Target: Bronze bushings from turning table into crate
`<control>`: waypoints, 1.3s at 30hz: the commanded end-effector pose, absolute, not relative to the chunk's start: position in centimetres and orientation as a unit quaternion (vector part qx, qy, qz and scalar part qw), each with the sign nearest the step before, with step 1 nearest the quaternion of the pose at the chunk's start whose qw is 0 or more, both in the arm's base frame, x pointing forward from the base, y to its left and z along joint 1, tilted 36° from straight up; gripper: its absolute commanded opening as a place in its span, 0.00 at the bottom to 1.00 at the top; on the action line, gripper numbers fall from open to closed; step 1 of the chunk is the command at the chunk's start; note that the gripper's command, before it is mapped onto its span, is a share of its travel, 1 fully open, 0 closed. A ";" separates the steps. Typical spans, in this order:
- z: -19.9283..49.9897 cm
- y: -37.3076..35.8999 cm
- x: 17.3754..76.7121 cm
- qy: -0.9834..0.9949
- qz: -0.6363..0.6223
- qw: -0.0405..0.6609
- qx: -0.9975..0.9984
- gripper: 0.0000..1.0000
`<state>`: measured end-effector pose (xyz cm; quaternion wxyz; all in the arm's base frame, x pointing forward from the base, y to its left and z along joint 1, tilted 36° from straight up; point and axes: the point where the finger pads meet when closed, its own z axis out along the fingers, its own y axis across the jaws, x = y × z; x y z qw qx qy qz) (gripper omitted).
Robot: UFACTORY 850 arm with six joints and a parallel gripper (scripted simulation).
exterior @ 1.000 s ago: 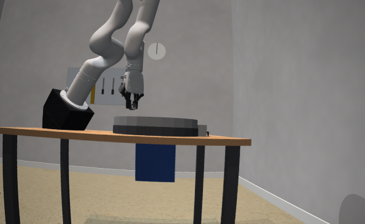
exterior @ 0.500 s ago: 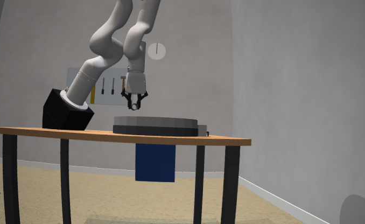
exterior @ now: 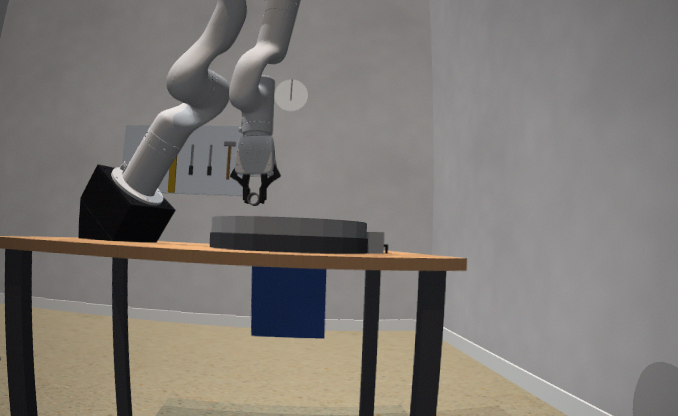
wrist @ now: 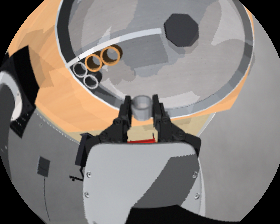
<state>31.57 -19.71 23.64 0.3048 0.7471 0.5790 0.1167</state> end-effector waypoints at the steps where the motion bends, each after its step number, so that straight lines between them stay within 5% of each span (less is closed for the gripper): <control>1: 23.9 -19.6 32.0 0.516 0.149 0.293 0.791 0.00; 39: 25.0 -18.5 34.7 -0.035 0.300 0.161 0.940 0.00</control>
